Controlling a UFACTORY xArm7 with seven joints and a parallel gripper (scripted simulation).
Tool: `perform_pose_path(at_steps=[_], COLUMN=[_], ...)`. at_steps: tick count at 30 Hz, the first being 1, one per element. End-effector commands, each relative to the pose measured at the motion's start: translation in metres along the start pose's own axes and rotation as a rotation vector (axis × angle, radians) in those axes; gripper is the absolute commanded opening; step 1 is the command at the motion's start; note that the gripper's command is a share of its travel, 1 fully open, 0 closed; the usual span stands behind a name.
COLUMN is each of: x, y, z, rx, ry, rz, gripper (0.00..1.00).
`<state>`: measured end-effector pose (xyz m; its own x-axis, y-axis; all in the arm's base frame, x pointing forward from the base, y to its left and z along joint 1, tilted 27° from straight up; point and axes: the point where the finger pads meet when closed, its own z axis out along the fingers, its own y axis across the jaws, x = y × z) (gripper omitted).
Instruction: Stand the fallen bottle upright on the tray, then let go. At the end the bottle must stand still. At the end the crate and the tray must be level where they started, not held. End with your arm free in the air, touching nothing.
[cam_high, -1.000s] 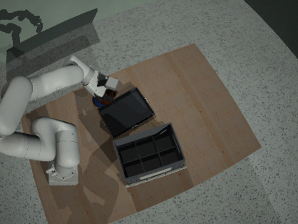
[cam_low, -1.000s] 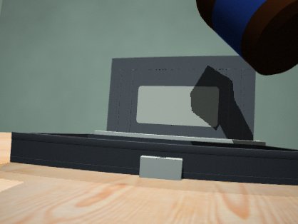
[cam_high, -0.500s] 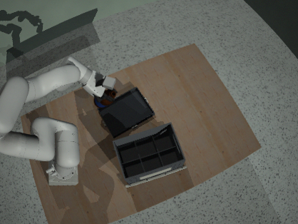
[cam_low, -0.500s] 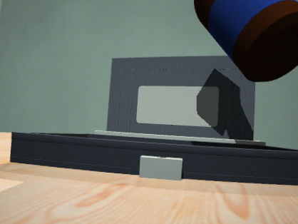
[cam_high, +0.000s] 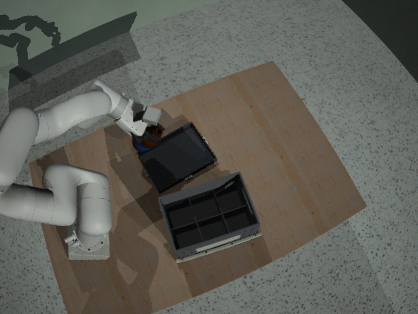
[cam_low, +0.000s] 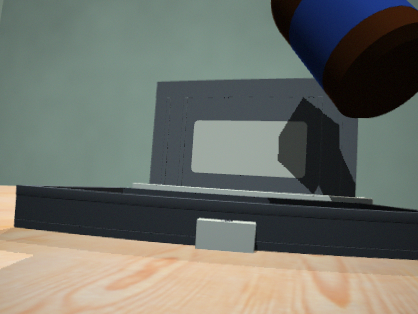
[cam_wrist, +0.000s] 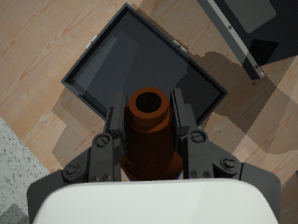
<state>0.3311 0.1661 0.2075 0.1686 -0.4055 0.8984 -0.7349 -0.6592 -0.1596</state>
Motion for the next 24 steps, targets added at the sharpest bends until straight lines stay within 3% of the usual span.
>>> perform_pose_path(at_steps=[1,24], x=[0.0003,0.0004], y=[-0.0011,-0.0013], z=[-0.0009,-0.0016], rx=[0.003,0.003], ry=[0.0,0.036], rz=[0.002,0.002], gripper=[0.0,0.0])
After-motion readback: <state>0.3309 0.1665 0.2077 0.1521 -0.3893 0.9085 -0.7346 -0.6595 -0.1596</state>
